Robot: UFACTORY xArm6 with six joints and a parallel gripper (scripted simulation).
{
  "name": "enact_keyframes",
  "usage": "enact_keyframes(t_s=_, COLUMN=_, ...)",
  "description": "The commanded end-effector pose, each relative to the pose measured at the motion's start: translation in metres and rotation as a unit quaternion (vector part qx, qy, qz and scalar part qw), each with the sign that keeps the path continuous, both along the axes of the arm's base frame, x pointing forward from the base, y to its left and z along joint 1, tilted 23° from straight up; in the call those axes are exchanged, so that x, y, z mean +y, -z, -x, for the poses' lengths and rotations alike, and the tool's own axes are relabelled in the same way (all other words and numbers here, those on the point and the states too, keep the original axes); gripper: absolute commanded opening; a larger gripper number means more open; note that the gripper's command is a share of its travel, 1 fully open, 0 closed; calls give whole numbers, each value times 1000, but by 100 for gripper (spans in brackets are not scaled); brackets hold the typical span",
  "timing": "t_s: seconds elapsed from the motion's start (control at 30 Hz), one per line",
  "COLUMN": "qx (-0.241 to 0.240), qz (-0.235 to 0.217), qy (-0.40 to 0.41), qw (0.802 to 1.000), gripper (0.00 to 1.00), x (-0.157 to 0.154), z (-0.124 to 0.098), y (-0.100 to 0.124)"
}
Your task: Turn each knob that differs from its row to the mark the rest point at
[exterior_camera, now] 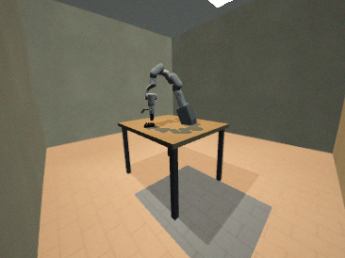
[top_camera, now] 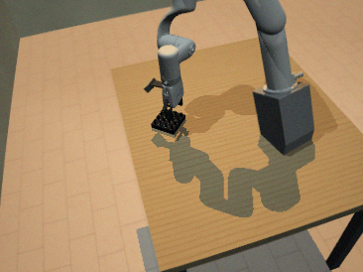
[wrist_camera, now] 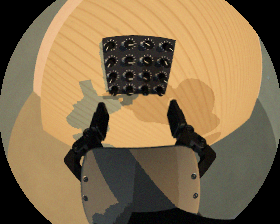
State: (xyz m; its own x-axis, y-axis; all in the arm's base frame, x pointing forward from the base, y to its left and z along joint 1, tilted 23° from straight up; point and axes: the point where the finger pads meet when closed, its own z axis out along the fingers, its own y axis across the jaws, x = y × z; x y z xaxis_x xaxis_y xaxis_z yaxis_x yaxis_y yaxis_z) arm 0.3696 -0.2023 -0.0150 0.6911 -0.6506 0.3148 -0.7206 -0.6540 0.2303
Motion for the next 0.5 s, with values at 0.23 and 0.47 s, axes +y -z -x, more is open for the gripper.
enact_keyframes(t_s=0.23, qx=-2, qz=1, qy=0, qw=1000, gripper=100, x=15, z=13, y=7)
enact_keyframes(t_s=0.47, qx=-1, qz=1, qy=0, qw=1000, gripper=100, x=19, z=17, y=9)
